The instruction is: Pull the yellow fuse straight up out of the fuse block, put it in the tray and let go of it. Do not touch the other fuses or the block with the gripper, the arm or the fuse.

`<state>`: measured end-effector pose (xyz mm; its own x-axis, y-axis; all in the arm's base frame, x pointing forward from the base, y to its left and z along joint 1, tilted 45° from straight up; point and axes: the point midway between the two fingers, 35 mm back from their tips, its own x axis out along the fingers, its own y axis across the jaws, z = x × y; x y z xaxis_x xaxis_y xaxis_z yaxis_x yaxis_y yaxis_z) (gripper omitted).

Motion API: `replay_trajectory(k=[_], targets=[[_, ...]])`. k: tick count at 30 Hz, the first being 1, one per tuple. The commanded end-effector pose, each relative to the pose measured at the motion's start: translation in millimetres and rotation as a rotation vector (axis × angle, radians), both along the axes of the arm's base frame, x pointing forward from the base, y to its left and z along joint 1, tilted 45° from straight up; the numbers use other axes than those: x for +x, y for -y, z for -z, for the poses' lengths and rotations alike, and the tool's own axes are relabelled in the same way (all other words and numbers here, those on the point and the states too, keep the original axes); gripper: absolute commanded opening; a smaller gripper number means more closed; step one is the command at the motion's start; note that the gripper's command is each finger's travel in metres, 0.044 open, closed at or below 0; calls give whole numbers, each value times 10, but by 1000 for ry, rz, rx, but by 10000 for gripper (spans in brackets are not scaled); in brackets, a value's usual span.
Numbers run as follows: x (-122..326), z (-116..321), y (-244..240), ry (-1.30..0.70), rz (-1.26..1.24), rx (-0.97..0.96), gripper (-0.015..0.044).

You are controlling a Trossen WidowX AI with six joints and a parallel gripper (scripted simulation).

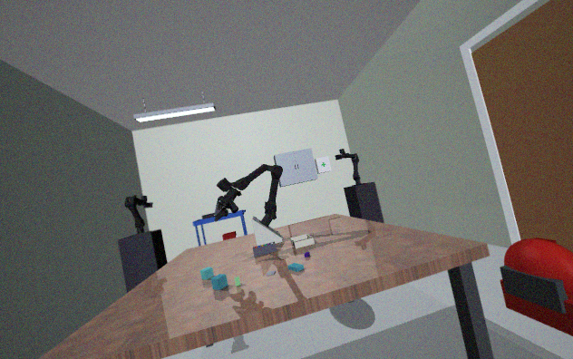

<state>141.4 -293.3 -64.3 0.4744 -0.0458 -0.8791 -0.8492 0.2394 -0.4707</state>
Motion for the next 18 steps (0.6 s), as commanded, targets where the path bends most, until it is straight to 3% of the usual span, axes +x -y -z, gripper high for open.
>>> replay_trajectory(k=[1,7,13,18], targets=[[19,-1,-15,1,8,13,374],[568,-61,-544,-33,271,414,216],[964,-170,-1173,-220,569,778,60],[1109,-250,-1537,-380,752,936,60]])
